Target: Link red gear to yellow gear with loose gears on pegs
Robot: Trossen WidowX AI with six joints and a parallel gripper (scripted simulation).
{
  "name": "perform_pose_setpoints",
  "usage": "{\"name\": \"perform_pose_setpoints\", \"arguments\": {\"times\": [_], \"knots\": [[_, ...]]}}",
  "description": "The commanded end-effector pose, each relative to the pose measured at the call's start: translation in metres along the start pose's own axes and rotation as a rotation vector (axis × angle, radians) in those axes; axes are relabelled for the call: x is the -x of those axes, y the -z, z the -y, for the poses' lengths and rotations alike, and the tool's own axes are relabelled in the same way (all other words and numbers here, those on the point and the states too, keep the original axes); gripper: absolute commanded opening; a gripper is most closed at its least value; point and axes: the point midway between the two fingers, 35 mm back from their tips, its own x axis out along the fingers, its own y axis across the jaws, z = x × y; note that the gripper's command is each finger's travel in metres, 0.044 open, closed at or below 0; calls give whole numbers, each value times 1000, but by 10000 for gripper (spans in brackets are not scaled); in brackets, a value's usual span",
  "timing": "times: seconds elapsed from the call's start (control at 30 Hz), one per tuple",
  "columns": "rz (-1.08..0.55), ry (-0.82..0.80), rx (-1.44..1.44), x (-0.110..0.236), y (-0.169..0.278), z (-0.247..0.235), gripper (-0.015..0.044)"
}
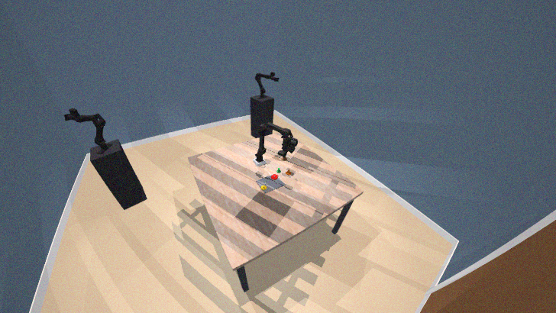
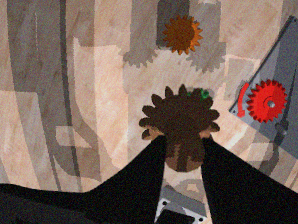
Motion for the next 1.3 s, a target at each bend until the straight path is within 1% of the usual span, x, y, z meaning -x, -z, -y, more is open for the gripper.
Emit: {"name": "perform_pose_setpoints", "arguments": {"times": [0.0,1.27], "knots": [[-4,-1,3,-5,0,8,0],[-6,10,2,-36,7,87,0]]}}
